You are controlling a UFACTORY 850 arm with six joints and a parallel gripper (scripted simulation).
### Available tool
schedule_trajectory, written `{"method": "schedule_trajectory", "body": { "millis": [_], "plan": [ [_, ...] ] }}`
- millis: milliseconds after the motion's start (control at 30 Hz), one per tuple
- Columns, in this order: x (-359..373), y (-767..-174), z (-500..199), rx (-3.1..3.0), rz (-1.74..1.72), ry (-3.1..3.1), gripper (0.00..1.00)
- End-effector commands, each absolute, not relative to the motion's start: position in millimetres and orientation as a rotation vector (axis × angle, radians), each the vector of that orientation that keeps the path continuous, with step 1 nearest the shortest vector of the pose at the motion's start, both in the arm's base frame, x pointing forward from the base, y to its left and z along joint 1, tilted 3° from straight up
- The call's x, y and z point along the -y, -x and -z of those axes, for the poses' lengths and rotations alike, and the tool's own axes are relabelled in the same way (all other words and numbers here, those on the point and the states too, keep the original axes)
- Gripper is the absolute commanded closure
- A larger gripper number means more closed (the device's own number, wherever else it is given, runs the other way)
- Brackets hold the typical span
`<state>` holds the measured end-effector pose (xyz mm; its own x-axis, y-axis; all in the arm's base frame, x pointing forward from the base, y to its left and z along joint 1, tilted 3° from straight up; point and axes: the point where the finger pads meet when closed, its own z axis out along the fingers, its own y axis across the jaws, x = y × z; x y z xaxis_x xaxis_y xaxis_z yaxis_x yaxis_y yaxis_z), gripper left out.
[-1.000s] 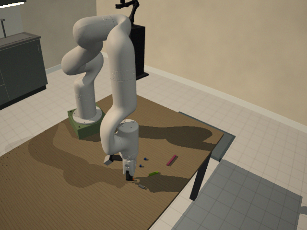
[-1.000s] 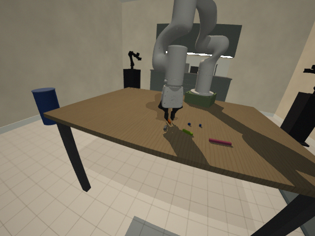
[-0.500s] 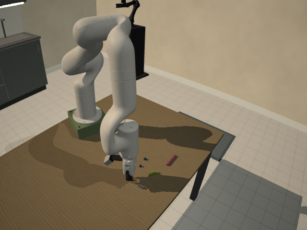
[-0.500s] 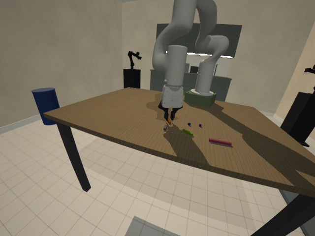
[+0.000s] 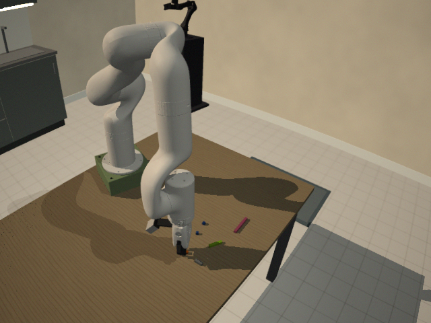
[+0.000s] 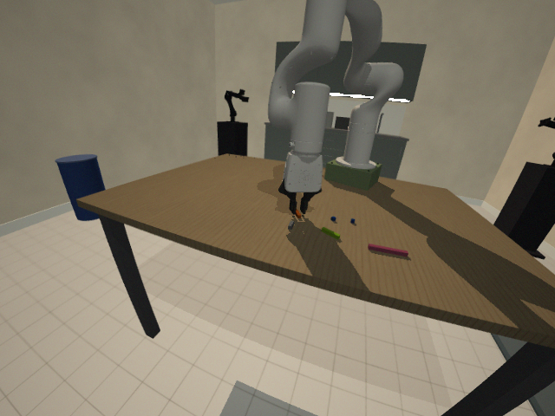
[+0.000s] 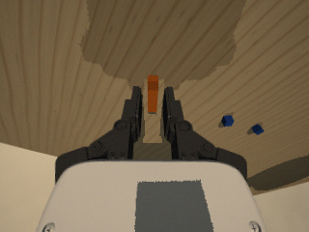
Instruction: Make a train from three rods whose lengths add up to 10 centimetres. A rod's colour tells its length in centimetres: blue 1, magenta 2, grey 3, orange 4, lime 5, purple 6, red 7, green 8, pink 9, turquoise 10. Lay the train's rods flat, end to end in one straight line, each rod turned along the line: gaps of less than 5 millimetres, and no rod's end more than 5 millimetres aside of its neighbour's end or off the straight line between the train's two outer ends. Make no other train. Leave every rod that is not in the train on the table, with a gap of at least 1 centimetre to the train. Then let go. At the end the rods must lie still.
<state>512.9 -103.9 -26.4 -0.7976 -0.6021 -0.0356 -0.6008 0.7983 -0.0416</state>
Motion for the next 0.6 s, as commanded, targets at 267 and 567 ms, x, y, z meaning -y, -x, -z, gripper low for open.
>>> {"method": "schedule_trajectory", "body": {
  "millis": [267, 567],
  "plan": [
    [104.2, -514.2, 33.1, -2.933, 0.045, 0.982, 0.76],
    [104.2, -514.2, 34.3, -2.933, 0.045, 0.982, 0.76]
  ]
}}
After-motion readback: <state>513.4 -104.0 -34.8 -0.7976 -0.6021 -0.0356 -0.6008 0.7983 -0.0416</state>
